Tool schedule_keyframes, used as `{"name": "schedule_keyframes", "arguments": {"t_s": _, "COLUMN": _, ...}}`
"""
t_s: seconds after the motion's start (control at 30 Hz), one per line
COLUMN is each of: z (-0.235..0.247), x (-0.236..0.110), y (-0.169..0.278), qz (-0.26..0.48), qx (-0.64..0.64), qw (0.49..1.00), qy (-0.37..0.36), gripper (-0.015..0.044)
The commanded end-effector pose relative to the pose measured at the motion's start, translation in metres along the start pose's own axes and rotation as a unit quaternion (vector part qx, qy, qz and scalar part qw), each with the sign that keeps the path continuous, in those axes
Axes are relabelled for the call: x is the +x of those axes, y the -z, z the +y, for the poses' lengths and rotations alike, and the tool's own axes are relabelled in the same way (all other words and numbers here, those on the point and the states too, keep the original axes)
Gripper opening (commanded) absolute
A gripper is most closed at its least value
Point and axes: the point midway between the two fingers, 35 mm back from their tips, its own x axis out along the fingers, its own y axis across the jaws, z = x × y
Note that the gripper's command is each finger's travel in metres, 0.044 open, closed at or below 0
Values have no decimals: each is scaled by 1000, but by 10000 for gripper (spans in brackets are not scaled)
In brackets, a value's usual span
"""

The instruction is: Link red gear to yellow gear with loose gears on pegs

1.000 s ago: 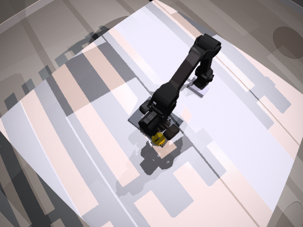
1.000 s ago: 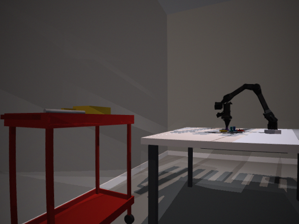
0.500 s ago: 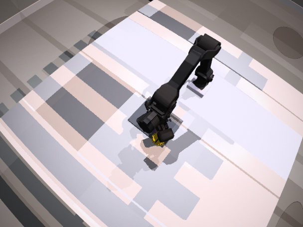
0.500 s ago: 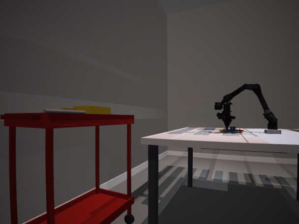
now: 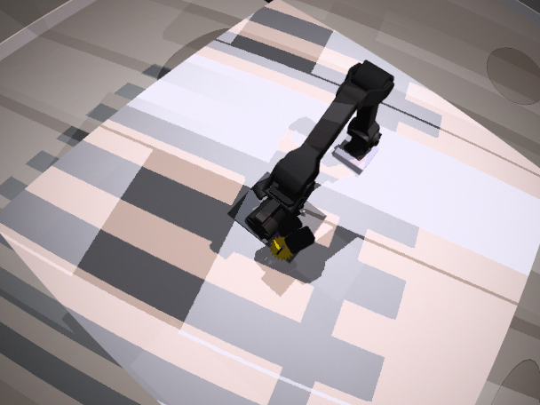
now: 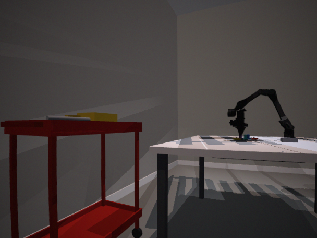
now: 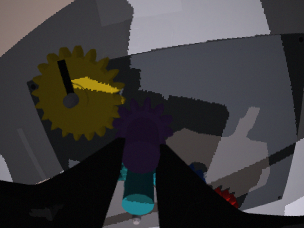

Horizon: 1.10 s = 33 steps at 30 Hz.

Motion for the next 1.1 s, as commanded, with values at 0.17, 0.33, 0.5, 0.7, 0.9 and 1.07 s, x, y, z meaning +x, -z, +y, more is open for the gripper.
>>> {"name": "schedule_keyframes", "arguments": {"t_s": 0.17, "z": 0, "x": 0, "y": 0, "qz": 1, "qx": -50, "qw": 999, "qy": 0, "gripper": 105}}
{"name": "schedule_keyframes", "arguments": {"t_s": 0.33, "z": 0, "x": -5, "y": -1, "qz": 1, "qx": -25, "qw": 1000, "qy": 0, "gripper": 140}}
{"name": "schedule_keyframes", "arguments": {"t_s": 0.5, "z": 0, "x": -27, "y": -1, "qz": 1, "qx": -25, "qw": 1000, "qy": 0, "gripper": 140}}
{"name": "schedule_keyframes", "arguments": {"t_s": 0.7, "z": 0, "x": -48, "y": -1, "qz": 1, "qx": -24, "qw": 1000, "qy": 0, "gripper": 140}}
{"name": "schedule_keyframes", "arguments": {"t_s": 0.9, "z": -1, "x": -88, "y": 2, "qz": 3, "qx": -27, "qw": 1000, "qy": 1, "gripper": 298}}
{"name": "schedule_keyframes", "arguments": {"t_s": 1.07, "z": -1, "x": -90, "y": 2, "qz": 3, "qx": -27, "qw": 1000, "qy": 1, "gripper": 429}}
